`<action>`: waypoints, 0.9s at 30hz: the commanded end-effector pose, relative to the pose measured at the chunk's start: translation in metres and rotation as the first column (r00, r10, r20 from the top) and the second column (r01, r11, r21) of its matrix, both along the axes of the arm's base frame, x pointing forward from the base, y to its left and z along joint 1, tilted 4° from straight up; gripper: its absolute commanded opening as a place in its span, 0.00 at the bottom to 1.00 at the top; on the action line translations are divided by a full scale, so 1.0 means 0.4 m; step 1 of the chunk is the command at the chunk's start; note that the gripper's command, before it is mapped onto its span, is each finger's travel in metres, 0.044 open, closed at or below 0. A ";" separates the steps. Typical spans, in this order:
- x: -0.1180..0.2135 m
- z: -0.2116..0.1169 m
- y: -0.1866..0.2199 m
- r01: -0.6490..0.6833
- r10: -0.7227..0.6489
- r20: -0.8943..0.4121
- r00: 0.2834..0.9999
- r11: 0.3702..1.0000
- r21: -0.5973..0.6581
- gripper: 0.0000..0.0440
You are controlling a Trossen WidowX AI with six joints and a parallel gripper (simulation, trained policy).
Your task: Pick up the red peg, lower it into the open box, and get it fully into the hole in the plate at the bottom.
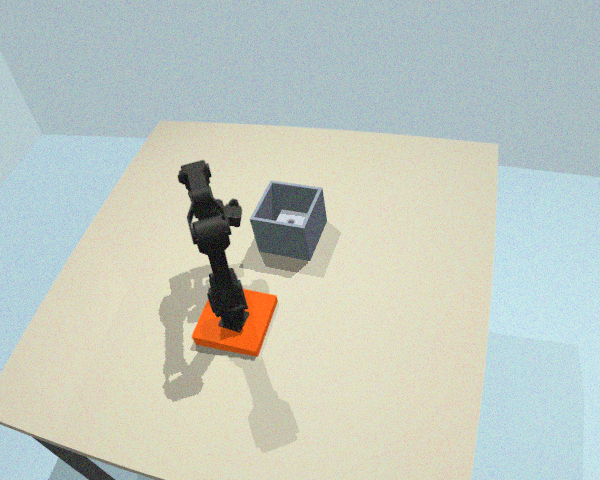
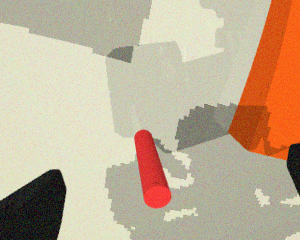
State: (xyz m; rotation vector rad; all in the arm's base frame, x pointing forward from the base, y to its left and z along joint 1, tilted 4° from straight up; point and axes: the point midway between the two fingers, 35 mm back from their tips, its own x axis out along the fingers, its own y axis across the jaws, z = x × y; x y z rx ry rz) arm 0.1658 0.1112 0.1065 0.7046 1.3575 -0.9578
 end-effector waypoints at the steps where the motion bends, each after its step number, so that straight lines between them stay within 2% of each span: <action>1: -0.015 -0.040 0.006 0.023 -0.021 -0.040 0.999 0.999 0.046 1.00; 11: -0.033 -0.112 0.021 0.081 -0.070 -0.086 0.994 0.989 0.123 0.94; 18: -0.038 -0.154 0.026 0.115 -0.101 -0.099 0.990 0.981 0.156 0.85; 21: -0.036 -0.169 0.032 0.123 -0.106 -0.100 0.989 0.977 0.173 0.74; 27: -0.026 -0.189 0.044 0.118 -0.098 -0.107 0.989 0.972 0.201 0.39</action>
